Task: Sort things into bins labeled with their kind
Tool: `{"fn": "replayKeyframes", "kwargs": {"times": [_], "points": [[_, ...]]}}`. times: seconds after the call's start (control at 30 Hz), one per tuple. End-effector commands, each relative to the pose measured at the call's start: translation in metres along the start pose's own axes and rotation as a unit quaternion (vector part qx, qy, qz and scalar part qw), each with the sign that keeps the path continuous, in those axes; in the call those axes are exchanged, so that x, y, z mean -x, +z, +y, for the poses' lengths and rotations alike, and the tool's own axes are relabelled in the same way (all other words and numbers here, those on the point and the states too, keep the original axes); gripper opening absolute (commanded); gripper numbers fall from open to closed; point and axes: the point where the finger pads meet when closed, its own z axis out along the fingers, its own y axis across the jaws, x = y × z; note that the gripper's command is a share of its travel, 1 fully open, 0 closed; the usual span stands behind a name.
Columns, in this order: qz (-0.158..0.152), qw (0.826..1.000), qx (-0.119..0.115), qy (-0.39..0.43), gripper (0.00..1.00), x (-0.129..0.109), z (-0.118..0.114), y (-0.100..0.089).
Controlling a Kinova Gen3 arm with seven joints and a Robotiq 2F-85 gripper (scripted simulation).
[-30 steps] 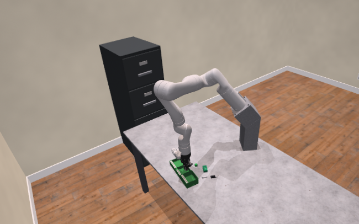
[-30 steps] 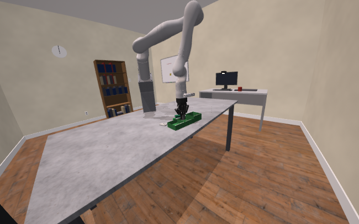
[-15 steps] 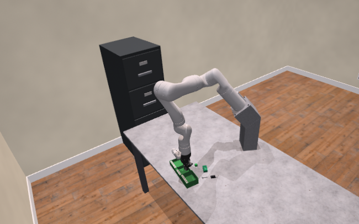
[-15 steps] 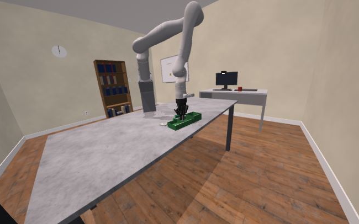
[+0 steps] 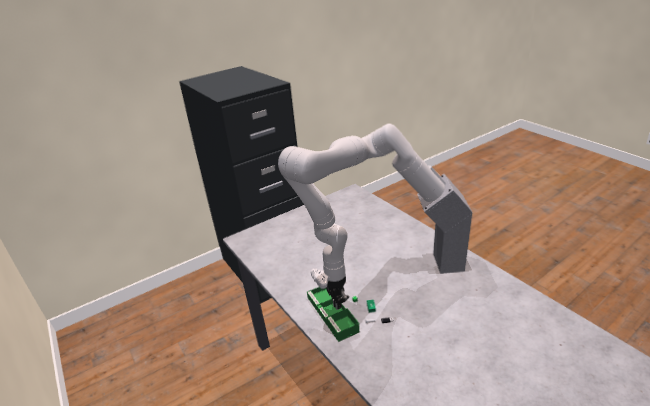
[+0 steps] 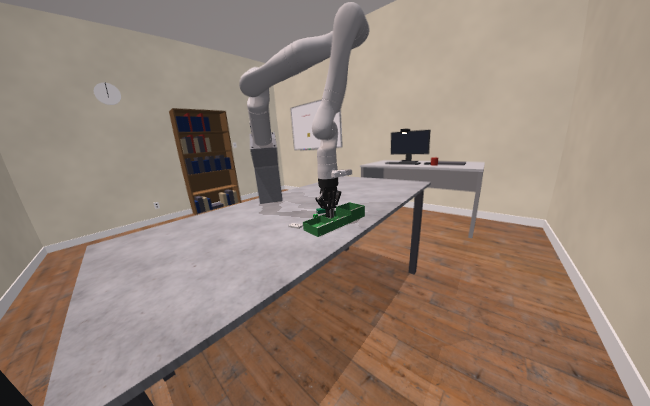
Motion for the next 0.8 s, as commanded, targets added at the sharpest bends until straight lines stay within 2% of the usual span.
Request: {"fn": "replayKeyframes", "kwargs": {"times": [0.0,0.57,0.77], "points": [[0.0,1.0,0.0,0.0,0.09,-0.0005,-0.0002,-0.0004],[0.0,1.0,0.0,0.0,0.09,-0.0005,-0.0002,-0.0004],[0.0,1.0,0.0,0.0,0.09,-0.0004,-0.0002,-0.0084]]}}
